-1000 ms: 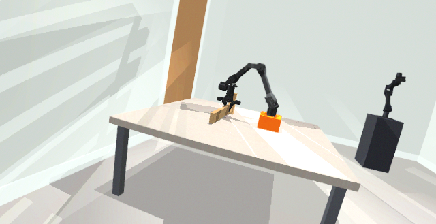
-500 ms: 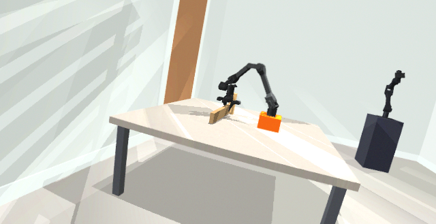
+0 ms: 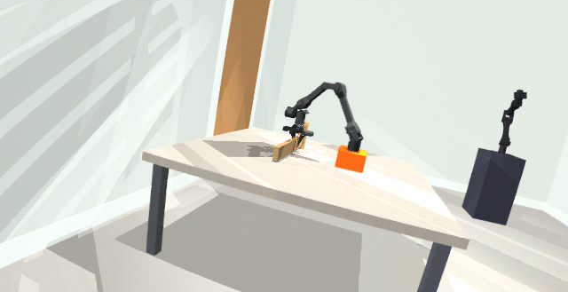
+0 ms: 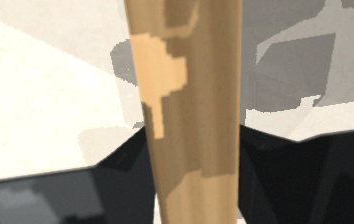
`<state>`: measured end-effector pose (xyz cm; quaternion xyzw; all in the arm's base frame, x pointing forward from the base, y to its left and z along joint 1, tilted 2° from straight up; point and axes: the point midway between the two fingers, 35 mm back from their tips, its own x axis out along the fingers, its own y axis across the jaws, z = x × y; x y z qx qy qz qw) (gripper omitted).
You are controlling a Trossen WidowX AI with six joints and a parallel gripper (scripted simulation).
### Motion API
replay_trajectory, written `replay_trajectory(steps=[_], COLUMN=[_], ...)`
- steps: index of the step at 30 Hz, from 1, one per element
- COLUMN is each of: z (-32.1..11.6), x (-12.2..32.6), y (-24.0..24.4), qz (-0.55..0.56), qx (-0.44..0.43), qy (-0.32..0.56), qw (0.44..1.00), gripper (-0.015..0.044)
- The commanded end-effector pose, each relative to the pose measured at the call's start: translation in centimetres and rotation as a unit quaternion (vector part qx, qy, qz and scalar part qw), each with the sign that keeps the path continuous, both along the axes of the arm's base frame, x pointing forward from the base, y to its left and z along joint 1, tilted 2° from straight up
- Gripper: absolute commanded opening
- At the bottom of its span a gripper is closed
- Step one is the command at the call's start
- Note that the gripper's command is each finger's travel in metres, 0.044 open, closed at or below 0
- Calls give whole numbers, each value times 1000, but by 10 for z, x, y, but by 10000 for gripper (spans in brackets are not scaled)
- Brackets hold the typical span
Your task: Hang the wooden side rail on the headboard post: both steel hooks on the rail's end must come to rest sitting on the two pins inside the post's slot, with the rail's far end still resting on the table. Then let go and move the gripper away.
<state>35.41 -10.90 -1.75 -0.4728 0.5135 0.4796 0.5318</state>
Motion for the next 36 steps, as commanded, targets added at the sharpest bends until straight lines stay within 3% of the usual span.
replay_trajectory(steps=[1,36], z=[3,0], x=[3,0], y=[-2,-6], qz=[2,2], qx=[-2,-3], qy=[-4,-4], qw=[1000,1000], gripper=[0,0])
